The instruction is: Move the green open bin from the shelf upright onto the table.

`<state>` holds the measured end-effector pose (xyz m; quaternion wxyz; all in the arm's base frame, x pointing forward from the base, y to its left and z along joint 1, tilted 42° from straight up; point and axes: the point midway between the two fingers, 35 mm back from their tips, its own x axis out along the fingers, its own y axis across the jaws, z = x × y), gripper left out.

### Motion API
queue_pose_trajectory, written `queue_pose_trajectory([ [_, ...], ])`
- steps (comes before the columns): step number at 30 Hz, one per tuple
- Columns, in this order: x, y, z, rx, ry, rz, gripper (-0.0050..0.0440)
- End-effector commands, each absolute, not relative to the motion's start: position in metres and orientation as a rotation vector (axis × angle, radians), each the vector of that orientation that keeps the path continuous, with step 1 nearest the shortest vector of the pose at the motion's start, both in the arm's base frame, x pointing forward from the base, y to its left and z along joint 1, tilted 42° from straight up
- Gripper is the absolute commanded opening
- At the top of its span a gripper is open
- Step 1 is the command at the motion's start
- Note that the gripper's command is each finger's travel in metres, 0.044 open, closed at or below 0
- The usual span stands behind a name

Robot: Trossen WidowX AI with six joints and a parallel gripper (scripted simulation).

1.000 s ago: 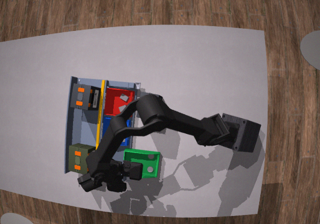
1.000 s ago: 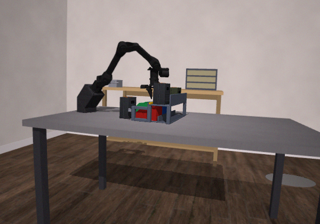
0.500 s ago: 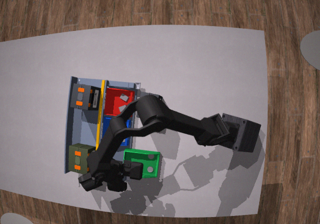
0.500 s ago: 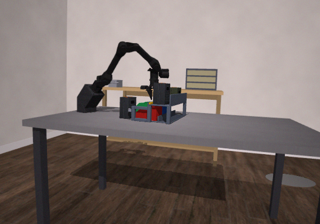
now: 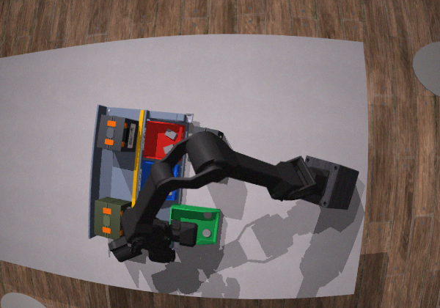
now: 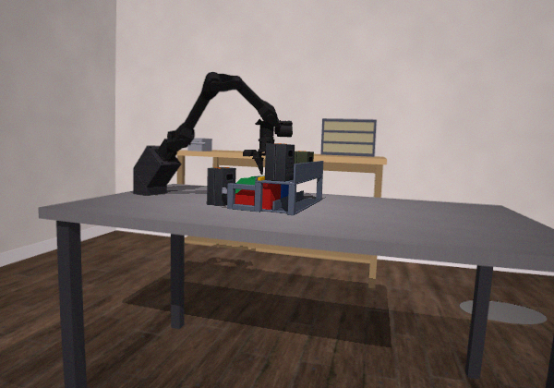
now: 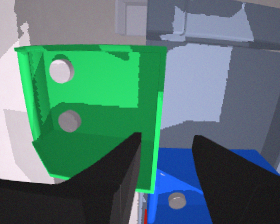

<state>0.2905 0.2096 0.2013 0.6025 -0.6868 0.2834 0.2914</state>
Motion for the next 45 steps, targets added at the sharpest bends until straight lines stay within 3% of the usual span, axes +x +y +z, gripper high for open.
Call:
queue_pose_trajectory([
  [1, 0.293, 0.209, 0.204, -1.583, 0.641, 0.671, 0.0150],
  [45, 0.302, 0.209, 0.188, -1.586, 0.642, 0.672, 0.0150],
])
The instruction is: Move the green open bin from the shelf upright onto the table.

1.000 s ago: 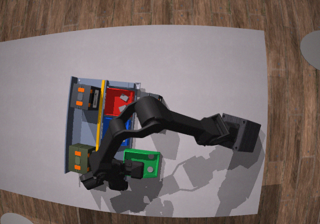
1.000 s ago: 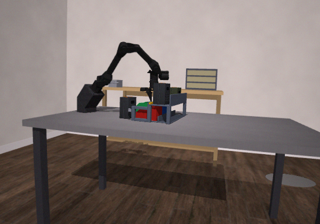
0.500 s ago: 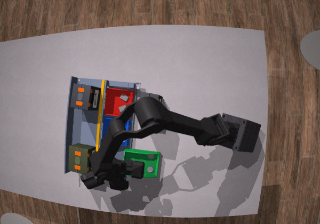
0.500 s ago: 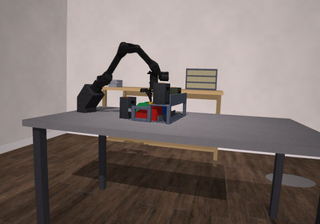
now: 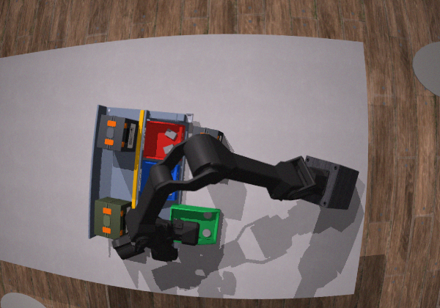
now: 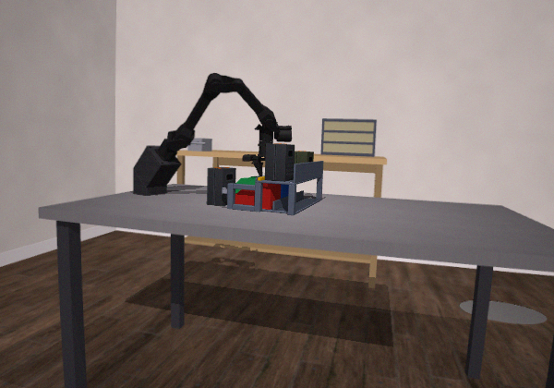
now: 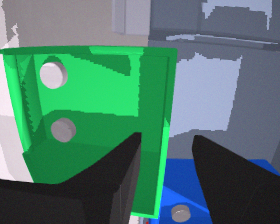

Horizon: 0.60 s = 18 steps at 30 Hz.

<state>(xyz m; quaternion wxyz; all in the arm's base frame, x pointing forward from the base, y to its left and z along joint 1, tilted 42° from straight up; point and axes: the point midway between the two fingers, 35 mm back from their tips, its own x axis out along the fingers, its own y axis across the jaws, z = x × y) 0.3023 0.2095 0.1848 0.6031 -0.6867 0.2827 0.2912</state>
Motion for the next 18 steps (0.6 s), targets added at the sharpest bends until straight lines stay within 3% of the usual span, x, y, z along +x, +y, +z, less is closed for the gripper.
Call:
queue_pose_trajectory([
  [1, 0.3023, 0.2094, 0.1884, -1.586, 0.642, 0.672, 0.0150],
  [18, 0.3036, 0.2093, 0.1839, -1.586, 0.642, 0.672, 0.0150],
])
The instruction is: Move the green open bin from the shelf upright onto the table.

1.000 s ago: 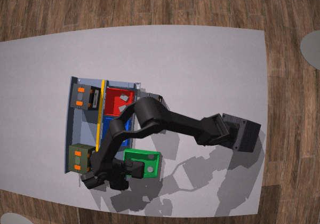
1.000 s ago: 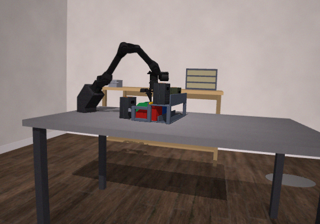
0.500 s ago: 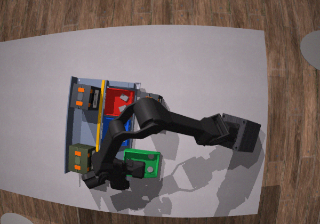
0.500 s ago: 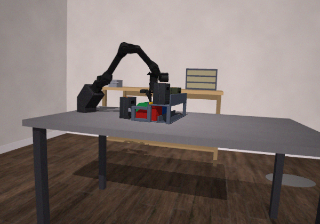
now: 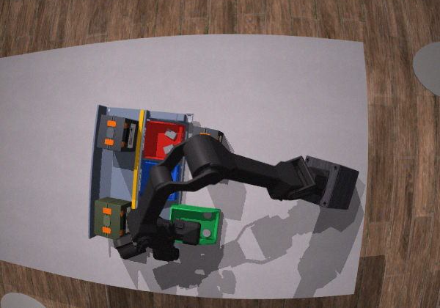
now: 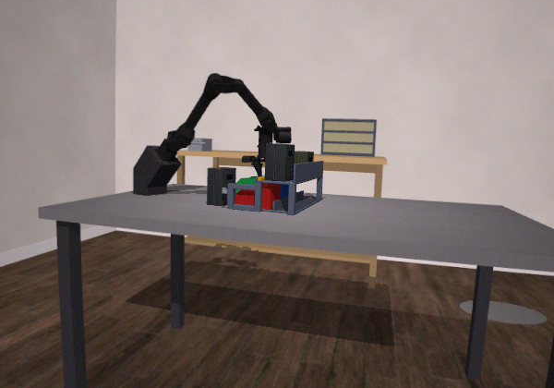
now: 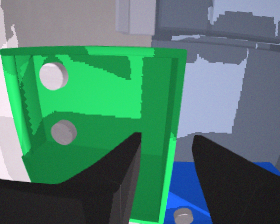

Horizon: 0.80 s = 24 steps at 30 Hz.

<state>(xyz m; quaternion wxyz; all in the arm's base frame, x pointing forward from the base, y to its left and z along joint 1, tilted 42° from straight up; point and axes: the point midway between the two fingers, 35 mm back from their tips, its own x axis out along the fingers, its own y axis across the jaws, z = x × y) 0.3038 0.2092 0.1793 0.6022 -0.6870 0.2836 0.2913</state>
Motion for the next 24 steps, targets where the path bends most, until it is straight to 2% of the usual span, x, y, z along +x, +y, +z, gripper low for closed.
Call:
queue_pose_trajectory([
  [1, 0.3036, 0.2093, 0.1839, -1.586, 0.642, 0.672, 0.0150],
  [3, 0.3036, 0.2093, 0.1839, -1.586, 0.642, 0.672, 0.0150],
  [4, 0.3035, 0.2093, 0.1864, -1.581, 0.639, 0.667, 0.0000],
  [24, 0.3037, 0.2092, 0.1865, -1.581, 0.639, 0.665, 0.0000],
])
